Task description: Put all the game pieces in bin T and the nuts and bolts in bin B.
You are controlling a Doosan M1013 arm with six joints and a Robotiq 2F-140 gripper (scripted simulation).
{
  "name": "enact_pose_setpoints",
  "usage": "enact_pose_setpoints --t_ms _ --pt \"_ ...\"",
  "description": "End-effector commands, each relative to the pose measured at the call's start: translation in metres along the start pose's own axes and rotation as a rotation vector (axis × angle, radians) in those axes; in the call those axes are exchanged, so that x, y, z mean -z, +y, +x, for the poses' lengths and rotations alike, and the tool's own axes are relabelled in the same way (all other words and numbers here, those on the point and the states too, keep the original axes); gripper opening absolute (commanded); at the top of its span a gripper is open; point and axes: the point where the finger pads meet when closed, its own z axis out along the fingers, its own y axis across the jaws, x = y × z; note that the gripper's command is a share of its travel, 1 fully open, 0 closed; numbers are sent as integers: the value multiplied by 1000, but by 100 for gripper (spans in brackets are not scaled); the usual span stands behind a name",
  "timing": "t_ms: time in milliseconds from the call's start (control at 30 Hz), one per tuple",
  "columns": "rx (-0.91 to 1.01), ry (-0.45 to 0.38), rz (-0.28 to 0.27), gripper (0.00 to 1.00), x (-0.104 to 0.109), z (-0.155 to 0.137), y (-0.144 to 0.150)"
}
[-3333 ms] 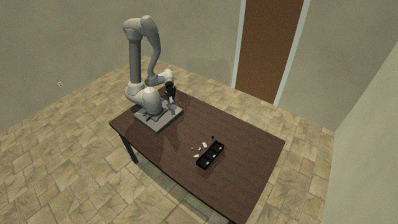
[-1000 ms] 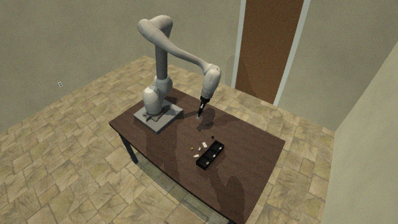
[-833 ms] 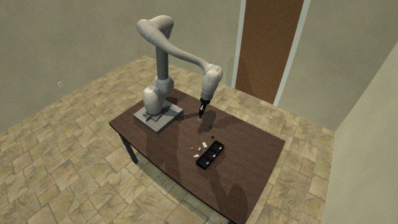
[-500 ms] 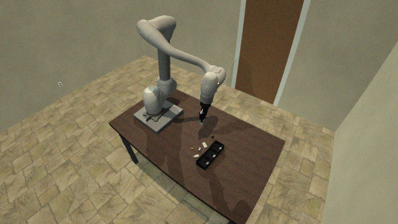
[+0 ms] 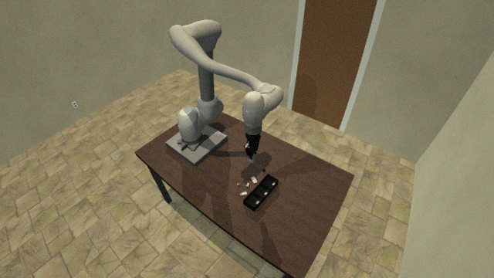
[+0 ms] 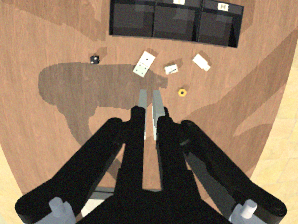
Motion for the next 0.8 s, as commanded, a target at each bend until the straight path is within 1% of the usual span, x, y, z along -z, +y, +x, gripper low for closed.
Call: enact_pose_setpoints --t_ms 0,167,200,267,767 --pt "-1 0 0 5 0 0 1" --pt "-1 0 0 5 0 0 1" --pt "-51 0 0 5 -4 5 6" --pt "-51 0 0 5 -4 5 6" --pt "-69 0 0 5 -72 70 88"
